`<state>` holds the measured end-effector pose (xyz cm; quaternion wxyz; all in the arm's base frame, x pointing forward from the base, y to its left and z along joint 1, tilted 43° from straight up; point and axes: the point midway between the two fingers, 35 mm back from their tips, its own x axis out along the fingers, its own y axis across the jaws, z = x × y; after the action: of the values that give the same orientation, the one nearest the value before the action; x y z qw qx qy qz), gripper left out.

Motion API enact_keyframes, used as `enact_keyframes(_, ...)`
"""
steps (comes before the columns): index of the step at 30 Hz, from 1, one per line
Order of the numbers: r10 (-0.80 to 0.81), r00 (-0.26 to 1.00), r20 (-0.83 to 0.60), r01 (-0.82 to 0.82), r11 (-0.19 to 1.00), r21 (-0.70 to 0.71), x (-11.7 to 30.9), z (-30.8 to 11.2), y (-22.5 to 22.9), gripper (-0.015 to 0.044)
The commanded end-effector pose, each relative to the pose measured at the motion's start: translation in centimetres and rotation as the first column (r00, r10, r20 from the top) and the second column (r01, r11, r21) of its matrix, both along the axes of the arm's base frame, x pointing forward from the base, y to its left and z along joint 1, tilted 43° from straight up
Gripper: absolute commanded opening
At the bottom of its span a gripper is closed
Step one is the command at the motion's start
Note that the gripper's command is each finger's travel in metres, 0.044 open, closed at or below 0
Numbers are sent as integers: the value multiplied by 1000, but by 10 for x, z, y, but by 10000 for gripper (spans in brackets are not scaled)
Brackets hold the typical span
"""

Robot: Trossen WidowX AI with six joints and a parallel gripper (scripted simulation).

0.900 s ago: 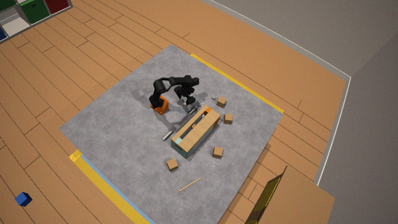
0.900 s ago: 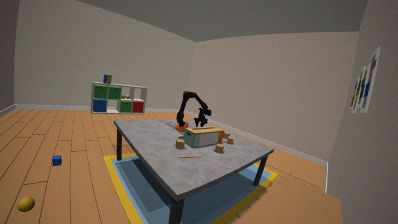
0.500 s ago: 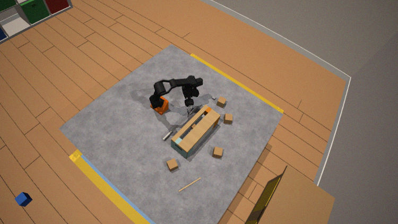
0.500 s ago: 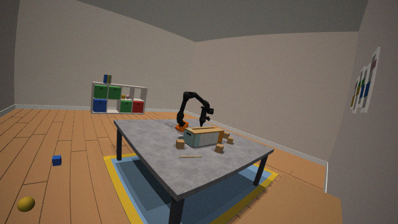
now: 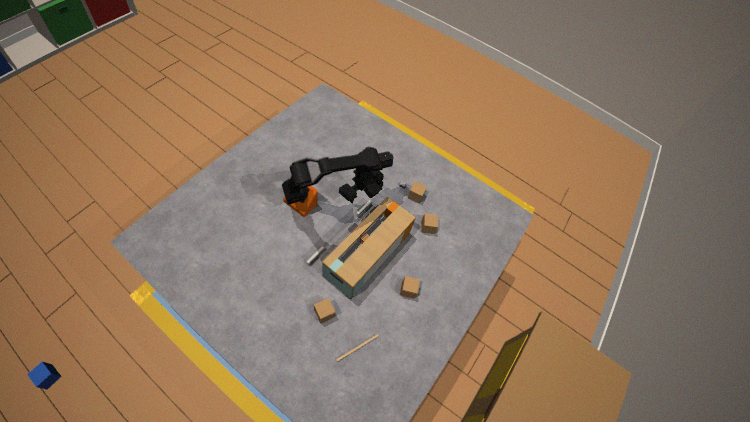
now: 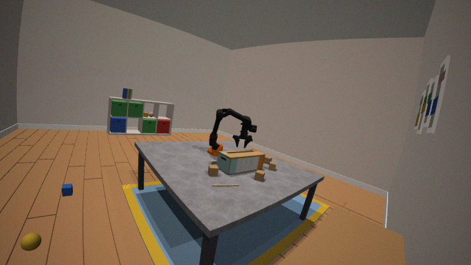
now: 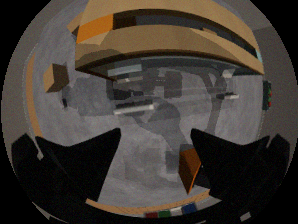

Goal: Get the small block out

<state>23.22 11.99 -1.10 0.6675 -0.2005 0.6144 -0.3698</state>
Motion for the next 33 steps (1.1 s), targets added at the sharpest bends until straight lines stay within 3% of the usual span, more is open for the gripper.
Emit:
enact_keyframes(1, -448, 739, 503, 462, 881, 106, 45, 46, -18, 400)
enact_keyframes(6, -578, 363, 731, 657, 715, 239, 62, 67, -37, 400)
enact_keyframes(10, -583, 124, 803, 710, 617, 339, 71, 78, -48, 400)
enact_keyframes(33, -580, 115, 806, 713, 613, 340, 72, 73, -53, 400)
